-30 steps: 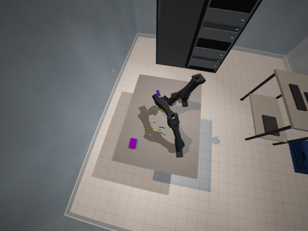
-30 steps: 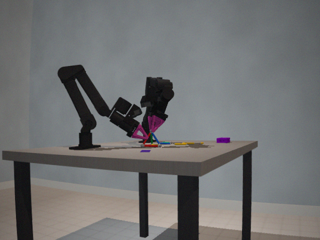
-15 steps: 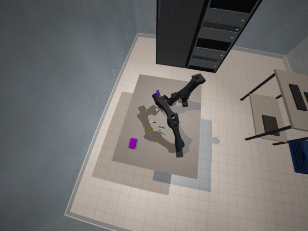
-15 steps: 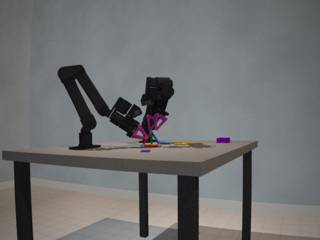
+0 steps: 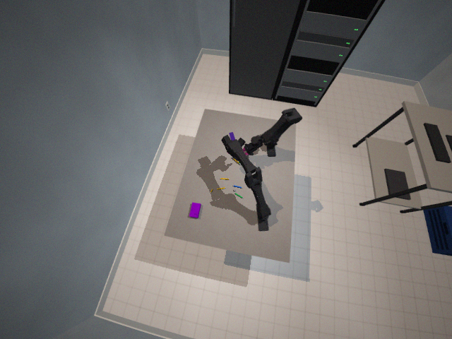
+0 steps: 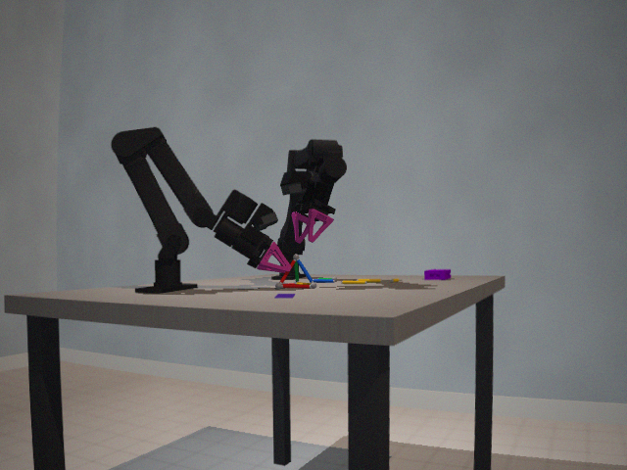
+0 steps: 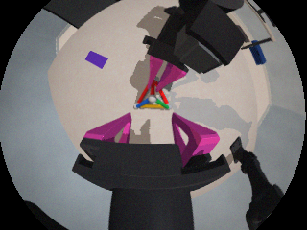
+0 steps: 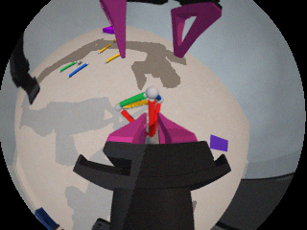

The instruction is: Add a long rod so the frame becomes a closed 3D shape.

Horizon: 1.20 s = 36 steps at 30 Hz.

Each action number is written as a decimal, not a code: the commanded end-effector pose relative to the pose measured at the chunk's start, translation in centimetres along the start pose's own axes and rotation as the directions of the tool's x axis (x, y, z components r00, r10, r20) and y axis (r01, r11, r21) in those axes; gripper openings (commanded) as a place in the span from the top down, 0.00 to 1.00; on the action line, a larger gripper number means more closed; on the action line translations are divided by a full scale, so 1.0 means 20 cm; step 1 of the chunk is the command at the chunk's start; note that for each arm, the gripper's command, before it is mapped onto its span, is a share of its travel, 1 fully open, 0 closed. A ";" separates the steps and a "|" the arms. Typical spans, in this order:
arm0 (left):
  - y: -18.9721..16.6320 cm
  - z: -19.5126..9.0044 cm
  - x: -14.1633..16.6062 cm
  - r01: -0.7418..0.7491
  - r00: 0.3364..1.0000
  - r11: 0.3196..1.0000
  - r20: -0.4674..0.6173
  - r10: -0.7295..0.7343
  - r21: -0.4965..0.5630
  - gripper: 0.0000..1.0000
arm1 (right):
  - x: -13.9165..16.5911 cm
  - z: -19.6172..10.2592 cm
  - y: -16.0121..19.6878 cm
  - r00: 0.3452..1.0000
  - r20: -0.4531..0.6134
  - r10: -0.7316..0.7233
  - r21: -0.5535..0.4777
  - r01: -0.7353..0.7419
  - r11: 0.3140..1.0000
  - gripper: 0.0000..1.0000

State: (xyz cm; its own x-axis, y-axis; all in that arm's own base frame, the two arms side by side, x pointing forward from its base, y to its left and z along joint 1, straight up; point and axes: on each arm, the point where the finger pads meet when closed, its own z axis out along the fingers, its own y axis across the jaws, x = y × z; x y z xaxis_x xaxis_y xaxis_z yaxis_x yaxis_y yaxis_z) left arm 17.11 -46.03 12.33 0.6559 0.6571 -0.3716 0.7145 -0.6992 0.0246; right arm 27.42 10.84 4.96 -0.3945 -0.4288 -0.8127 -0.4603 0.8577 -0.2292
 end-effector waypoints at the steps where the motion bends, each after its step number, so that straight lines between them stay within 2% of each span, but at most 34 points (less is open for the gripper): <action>1: 0.00 -0.05 -0.03 -0.010 1.000 1.000 0.015 0.010 -0.004 0.36 | -0.02 -0.06 -0.01 1.000 0.019 0.005 0.011 -0.005 1.000 0.82; 8: 0.00 -0.05 -0.03 -0.010 1.000 1.000 0.015 0.010 -0.004 0.36 | -0.07 -0.16 -0.02 0.999 0.041 0.007 0.014 -0.007 1.000 0.85; 15: 0.00 -0.05 -0.03 -0.010 1.000 1.000 0.015 0.010 -0.004 0.36 | -0.01 -0.27 0.00 1.000 -0.014 0.002 0.002 -0.002 1.000 0.85; 18: 0.06 -0.07 -0.07 0.018 0.999 0.997 0.037 -0.015 -0.074 0.02 | -0.04 -0.27 -0.03 1.000 -0.006 0.025 0.021 -0.024 0.999 0.85; 19: 0.07 -0.06 -0.08 0.039 0.998 0.996 0.044 -0.036 -0.083 0.00 | -0.07 -0.28 -0.06 0.999 0.001 0.040 0.037 -0.040 0.999 0.85; 24: 0.15 -0.06 -0.13 0.230 0.970 0.953 0.123 -0.209 -0.197 0.00 | -0.34 -0.34 -0.31 0.985 0.077 0.154 0.165 -0.164 0.973 0.85; 26: 0.19 -0.14 -0.20 0.299 0.948 0.918 0.189 -0.255 -0.260 0.00 | -0.49 -0.40 -0.46 0.972 0.132 0.193 0.232 -0.219 0.948 0.85; 28: 0.19 -0.14 -0.20 0.299 0.948 0.918 0.189 -0.255 -0.260 0.00 | -0.49 -0.40 -0.46 0.972 0.132 0.193 0.232 -0.219 0.948 0.85; 31: 0.22 -0.20 -0.26 0.401 0.907 0.862 0.265 -0.326 -0.310 0.00 | -0.75 -0.48 -0.61 0.939 0.265 0.218 0.250 -0.285 0.925 0.85; 36: 0.21 -0.23 -0.31 0.529 0.839 0.779 0.346 -0.421 -0.336 0.00 | -1.01 -0.56 -0.77 0.897 0.375 0.233 0.261 -0.344 0.902 0.85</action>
State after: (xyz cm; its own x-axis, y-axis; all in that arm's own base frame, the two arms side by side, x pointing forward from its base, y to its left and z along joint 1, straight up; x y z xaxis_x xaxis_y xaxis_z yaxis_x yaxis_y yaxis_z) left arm 17.24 -49.90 16.81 0.2826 0.7982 -0.5320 0.9553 -0.2845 0.0805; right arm 31.60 3.08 26.91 -0.2435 -0.1356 -0.9604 -0.0787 0.9897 -0.1198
